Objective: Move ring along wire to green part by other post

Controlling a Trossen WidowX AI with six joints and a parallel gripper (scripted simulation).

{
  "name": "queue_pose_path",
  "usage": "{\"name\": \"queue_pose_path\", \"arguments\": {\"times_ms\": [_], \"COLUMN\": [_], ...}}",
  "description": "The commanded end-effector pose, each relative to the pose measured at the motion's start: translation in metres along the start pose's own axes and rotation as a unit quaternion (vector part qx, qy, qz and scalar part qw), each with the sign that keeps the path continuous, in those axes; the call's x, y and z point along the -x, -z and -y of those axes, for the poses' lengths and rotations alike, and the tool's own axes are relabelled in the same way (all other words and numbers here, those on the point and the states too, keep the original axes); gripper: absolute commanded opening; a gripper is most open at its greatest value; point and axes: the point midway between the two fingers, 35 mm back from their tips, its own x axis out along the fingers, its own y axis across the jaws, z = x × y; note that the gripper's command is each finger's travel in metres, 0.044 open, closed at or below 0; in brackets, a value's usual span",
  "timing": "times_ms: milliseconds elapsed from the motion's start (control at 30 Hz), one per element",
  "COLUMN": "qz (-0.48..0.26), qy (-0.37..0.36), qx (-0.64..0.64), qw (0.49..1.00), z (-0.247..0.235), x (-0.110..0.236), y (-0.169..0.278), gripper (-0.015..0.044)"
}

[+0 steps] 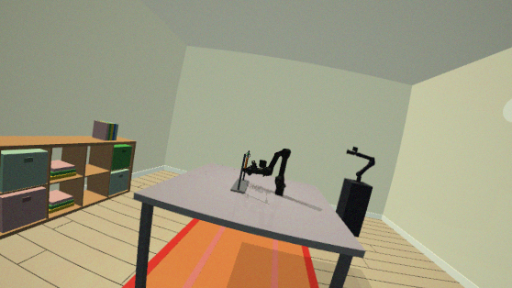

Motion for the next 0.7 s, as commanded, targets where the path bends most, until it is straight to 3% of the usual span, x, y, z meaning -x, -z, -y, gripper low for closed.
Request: {"name": "queue_pose_path", "arguments": {"times_ms": [0, 400, 667], "qz": [0.003, 0.0, 0.0], "qy": [0.002, 0.0, 0.0], "qx": [-0.001, 0.0, 0.0], "qw": [1.0, 1.0, 1.0], "z": [0.0009, 0.0, 0.0], "x": [-0.0007, 0.0, 0.0], "y": [-0.0018, 0.0, -0.0003], "gripper": [0.016, -0.015, -0.015]}}
